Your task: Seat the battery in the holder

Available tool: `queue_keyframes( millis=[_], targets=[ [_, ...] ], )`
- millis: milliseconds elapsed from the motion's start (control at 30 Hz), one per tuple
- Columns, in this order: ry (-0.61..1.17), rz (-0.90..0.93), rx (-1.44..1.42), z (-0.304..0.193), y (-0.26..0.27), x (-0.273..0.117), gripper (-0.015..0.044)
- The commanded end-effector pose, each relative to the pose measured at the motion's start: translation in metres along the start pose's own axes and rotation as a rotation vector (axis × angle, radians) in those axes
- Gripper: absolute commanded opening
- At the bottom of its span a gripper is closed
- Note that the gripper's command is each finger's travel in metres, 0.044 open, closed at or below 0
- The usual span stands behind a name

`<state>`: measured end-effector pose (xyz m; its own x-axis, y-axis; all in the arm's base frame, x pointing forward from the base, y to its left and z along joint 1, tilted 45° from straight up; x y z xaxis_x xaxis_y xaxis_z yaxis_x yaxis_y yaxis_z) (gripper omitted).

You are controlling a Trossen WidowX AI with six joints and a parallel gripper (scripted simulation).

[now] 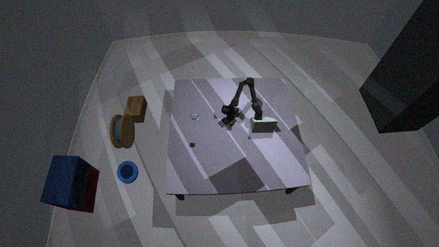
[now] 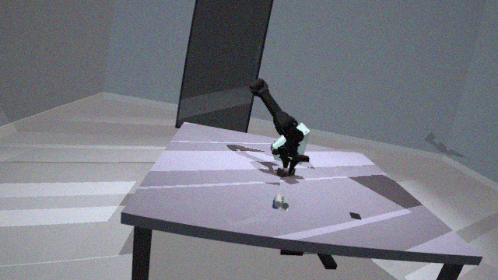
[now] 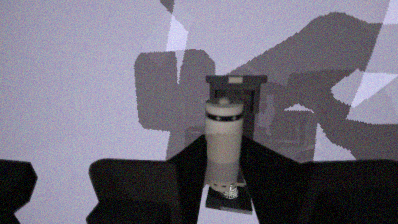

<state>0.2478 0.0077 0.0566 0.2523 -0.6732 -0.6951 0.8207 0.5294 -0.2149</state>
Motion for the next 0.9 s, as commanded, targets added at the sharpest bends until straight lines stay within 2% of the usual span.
queue_keyframes(
  millis=[0,867],
  targets=[
    [0.050,-0.013,0.008,0.003,-0.002,0.002,0.0086],
    [0.303,-0.037,0.021,0.034,-0.004,0.010,0.0086]
  ],
)
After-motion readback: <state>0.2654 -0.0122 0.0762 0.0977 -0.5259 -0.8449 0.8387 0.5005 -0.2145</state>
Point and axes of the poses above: the point midway between the two fingers, 35 mm back from their tips, its own x axis out along the fingers, its own y axis across the jaws, z = x × y, the point moved 10 cm from there along -x, back along the fingers, and after that the axes turned 13 degrees about x, right-handed, at the moved point
